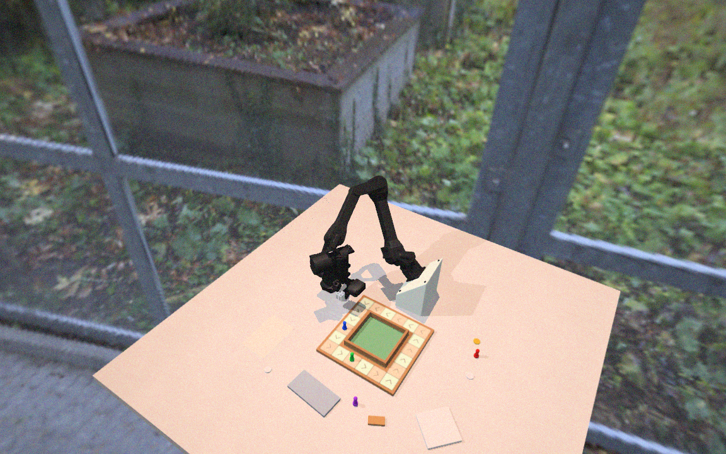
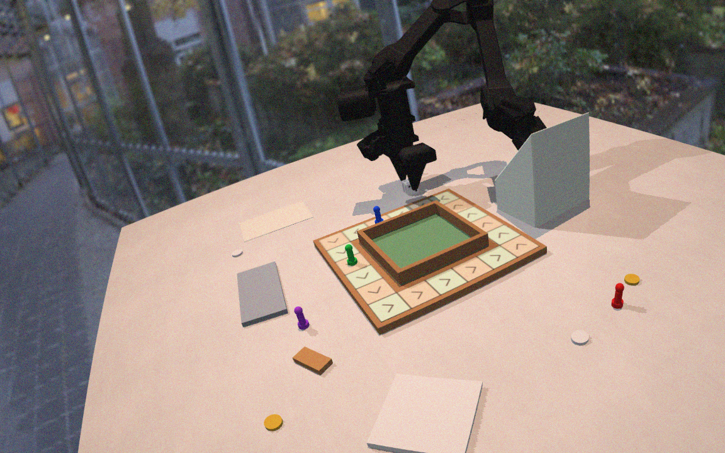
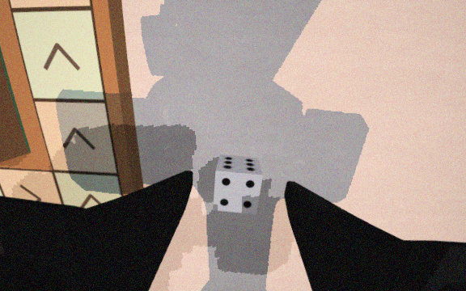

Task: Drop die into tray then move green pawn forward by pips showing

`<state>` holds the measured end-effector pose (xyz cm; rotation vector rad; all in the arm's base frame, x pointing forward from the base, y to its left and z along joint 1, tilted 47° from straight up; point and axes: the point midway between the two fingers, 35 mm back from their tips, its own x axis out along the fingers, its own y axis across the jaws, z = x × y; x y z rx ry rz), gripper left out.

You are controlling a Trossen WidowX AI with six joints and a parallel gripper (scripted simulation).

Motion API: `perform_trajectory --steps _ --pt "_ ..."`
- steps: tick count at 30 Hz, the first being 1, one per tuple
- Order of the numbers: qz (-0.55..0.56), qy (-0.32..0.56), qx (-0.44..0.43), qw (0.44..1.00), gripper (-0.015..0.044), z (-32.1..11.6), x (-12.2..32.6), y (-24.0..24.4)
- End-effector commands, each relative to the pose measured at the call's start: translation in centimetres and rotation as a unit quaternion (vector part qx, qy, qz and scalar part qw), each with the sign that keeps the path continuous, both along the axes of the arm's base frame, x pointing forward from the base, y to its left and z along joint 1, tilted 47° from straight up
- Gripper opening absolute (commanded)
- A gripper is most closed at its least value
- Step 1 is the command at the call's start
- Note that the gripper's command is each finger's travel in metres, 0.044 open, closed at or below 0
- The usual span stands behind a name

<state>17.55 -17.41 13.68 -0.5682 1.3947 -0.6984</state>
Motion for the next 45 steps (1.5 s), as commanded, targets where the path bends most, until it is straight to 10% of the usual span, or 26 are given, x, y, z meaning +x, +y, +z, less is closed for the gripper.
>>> perform_trajectory --steps 1,19,45 --pt "0.002 0.003 0.001 1.0 0.0275 -0.5 -0.1 -0.3" --pt "0.002 0.003 0.002 1.0 0.0 -0.5 0.0 -0.3" --pt "0.001 0.005 0.009 1.0 0.0 6.8 0.7 7.8"
